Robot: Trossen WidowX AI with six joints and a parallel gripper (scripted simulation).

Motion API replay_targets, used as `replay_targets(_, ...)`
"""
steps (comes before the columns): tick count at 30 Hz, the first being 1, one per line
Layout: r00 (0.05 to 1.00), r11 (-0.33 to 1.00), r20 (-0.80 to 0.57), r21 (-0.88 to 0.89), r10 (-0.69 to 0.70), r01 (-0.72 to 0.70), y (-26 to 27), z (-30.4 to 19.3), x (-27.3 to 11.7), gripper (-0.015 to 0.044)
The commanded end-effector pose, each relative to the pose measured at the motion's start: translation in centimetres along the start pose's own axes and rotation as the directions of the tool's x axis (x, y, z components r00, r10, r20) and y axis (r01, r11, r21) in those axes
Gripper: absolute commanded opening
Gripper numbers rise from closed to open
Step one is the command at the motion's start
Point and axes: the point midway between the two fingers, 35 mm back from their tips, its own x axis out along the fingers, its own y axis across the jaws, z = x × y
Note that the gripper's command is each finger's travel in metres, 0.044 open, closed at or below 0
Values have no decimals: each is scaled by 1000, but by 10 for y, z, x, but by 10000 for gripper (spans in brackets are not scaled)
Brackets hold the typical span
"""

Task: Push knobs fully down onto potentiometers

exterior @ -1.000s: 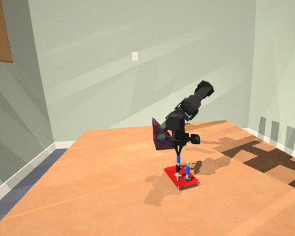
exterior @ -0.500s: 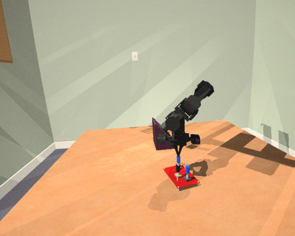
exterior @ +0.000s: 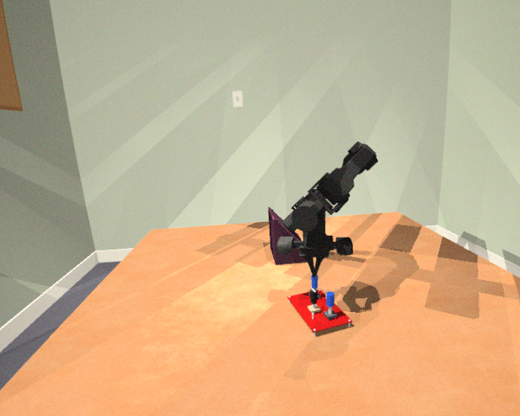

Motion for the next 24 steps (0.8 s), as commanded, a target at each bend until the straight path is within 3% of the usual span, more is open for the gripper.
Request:
replay_targets(1,1000,1000,-4,-1,1,-1,1,0,4,0)
replay_targets(24,1000,1000,-4,-1,2,-2,1,0,17,0)
